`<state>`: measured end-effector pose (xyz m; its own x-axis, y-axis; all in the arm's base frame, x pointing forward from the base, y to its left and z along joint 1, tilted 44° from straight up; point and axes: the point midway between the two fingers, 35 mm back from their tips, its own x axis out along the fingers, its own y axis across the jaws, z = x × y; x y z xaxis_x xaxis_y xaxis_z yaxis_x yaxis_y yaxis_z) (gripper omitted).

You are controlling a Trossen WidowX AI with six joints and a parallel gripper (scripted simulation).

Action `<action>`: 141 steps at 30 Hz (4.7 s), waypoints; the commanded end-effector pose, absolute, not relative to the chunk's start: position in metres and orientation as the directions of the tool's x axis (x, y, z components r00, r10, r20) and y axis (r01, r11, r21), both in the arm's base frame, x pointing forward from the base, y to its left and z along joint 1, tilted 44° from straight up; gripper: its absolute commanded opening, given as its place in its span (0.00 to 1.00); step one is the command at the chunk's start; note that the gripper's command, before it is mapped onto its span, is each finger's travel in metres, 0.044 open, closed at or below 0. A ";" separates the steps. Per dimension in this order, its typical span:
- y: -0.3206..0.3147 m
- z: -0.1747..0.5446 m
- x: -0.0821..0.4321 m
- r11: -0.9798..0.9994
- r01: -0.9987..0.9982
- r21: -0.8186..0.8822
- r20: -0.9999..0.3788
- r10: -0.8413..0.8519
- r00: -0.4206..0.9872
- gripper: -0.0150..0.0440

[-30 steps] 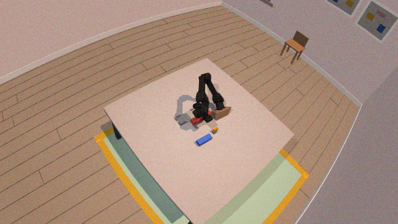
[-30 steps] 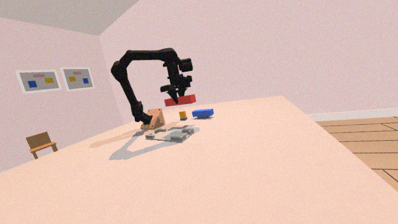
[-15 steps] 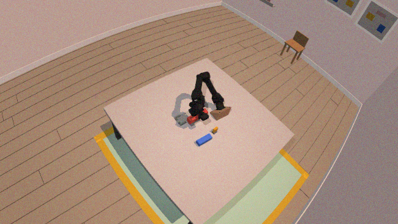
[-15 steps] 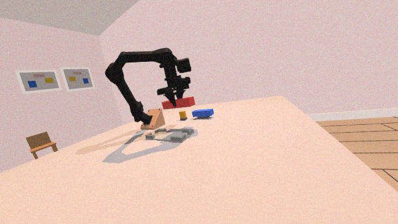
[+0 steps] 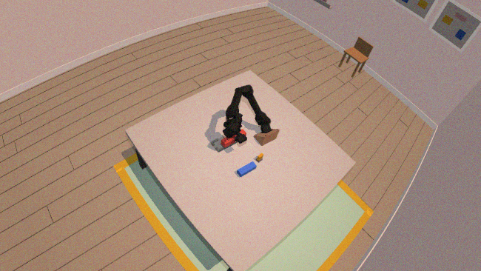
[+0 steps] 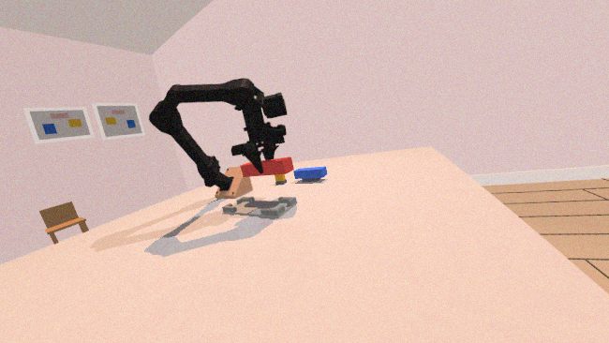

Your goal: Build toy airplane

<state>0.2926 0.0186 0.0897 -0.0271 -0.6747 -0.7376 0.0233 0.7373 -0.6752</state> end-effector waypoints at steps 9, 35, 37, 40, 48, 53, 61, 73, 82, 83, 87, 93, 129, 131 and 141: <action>-0.020 0.103 0.288 0.730 0.021 -0.684 -0.730 -0.683 -0.023 0.25; -0.049 0.112 0.281 0.720 0.020 -0.694 -0.720 -0.694 -0.027 0.58; -0.049 0.112 0.281 0.720 0.020 -0.694 -0.720 -0.694 -0.027 0.58; -0.049 0.112 0.281 0.720 0.020 -0.694 -0.720 -0.694 -0.027 0.58; -0.050 0.112 0.281 0.720 0.020 -0.694 -0.720 -0.694 -0.027 0.58; -0.054 0.107 0.281 0.720 0.020 -0.694 -0.720 -0.693 -0.027 0.58; -0.063 0.098 0.281 0.720 0.020 -0.694 -0.720 -0.693 -0.026 0.58; -0.077 0.085 0.280 0.719 0.021 -0.695 -0.719 -0.694 -0.026 0.58; -0.077 0.086 0.281 0.722 0.026 -0.692 -0.722 -0.691 -0.027 0.54; -0.077 0.086 0.281 0.722 0.026 -0.692 -0.722 -0.691 -0.027 0.53; -0.077 0.086 0.281 0.722 0.026 -0.692 -0.722 -0.691 -0.027 0.35; -0.077 0.086 0.281 0.722 0.026 -0.692 -0.722 -0.691 -0.027 0.53; -0.005 0.159 0.288 0.721 0.028 -0.693 -0.721 -0.692 -0.028 1.00; -0.005 0.156 0.290 0.721 0.037 -0.692 -0.722 -0.692 -0.027 1.00; 0.103 0.064 0.338 0.736 0.036 -0.676 -0.737 -0.676 -0.022 1.00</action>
<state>0.3295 0.0648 0.1011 -0.0179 -0.6787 -0.7342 0.0416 0.7332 -0.6787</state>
